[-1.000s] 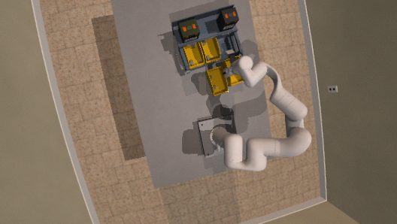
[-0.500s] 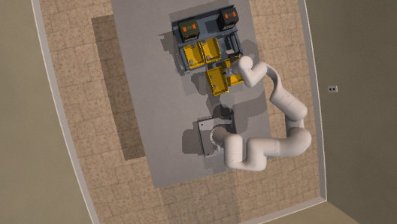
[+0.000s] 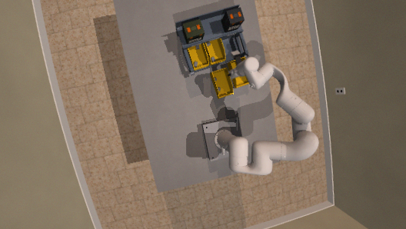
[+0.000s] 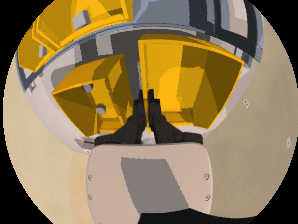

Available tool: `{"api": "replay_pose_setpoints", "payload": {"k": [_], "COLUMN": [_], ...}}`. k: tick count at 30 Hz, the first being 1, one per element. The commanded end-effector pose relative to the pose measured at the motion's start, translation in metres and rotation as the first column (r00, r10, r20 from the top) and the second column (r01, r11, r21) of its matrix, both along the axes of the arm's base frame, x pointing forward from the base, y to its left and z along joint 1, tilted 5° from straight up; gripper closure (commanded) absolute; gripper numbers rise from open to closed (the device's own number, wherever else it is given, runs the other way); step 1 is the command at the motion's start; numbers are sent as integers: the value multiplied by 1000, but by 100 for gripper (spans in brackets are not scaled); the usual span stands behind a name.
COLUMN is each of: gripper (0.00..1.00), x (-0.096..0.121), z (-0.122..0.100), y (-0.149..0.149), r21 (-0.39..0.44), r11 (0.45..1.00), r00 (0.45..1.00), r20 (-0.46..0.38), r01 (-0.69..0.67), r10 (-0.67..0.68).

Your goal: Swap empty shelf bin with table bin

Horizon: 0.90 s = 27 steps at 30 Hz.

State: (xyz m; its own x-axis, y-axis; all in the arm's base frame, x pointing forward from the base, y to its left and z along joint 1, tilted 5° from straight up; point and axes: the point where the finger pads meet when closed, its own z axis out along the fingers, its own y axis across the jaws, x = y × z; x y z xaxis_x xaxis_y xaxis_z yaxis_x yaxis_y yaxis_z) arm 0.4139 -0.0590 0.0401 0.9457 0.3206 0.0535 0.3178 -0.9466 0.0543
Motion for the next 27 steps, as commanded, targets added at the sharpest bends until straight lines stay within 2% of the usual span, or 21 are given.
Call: {"api": "replay_pose_setpoints", "payload": {"k": [1,7,22,27], "gripper": [100,100,100,100], "x": [1,0,-3,-3], "z": [6,14,58,66], "y": [0,1,2,2], "r21": [-1,-1,-1,-1], "r11": [1000,1000,1000,1000], "r00": [1000,1000,1000,1000], "r20": [4,4,4,4], "r01": [-1,-1,-1,-1], "r10": [1,1,1,1]}}
